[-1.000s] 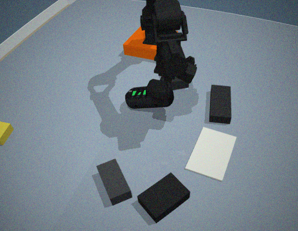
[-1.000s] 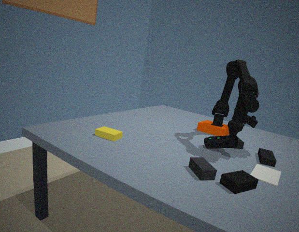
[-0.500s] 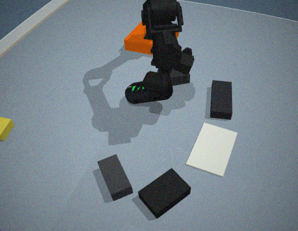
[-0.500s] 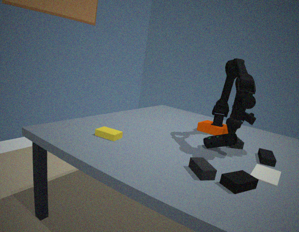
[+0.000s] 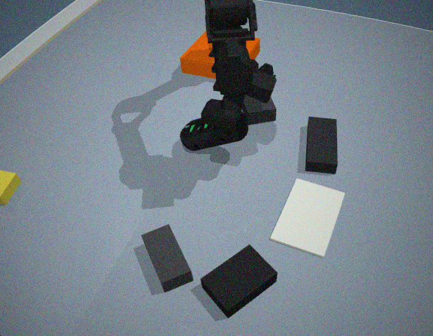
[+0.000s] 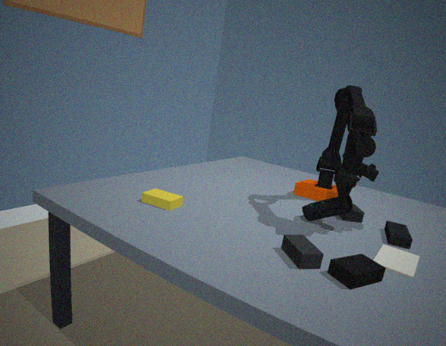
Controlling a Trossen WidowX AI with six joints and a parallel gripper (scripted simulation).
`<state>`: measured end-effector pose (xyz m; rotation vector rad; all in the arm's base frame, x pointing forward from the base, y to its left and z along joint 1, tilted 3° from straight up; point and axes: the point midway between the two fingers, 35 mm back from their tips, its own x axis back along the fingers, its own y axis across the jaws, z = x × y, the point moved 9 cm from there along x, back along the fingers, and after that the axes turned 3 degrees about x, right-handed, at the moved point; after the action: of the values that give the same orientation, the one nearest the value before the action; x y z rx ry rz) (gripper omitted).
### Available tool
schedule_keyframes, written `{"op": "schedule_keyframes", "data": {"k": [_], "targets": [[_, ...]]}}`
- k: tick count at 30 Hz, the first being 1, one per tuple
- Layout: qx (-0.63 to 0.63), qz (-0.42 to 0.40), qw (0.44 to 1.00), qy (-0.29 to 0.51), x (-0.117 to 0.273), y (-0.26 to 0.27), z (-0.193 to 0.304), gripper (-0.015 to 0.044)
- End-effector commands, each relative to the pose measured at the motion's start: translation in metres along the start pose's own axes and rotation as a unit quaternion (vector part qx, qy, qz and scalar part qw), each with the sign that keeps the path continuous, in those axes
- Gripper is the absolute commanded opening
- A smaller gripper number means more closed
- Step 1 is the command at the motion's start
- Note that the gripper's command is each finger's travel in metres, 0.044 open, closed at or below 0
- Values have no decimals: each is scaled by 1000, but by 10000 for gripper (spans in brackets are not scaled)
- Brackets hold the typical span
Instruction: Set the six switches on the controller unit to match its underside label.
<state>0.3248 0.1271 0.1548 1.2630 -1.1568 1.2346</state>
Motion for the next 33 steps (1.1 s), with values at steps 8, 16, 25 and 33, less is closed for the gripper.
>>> {"op": "schedule_keyframes", "data": {"k": [8, 16, 25, 33], "targets": [[-2, 0, 1000, -7, 6, 1, 14, 336], [-2, 1, 1000, -16, 10, 1, 21, 336], [-2, 1, 1000, -25, 14, 2, 29, 336], [-2, 2, 999, -33, 17, 2, 37, 336]]}}
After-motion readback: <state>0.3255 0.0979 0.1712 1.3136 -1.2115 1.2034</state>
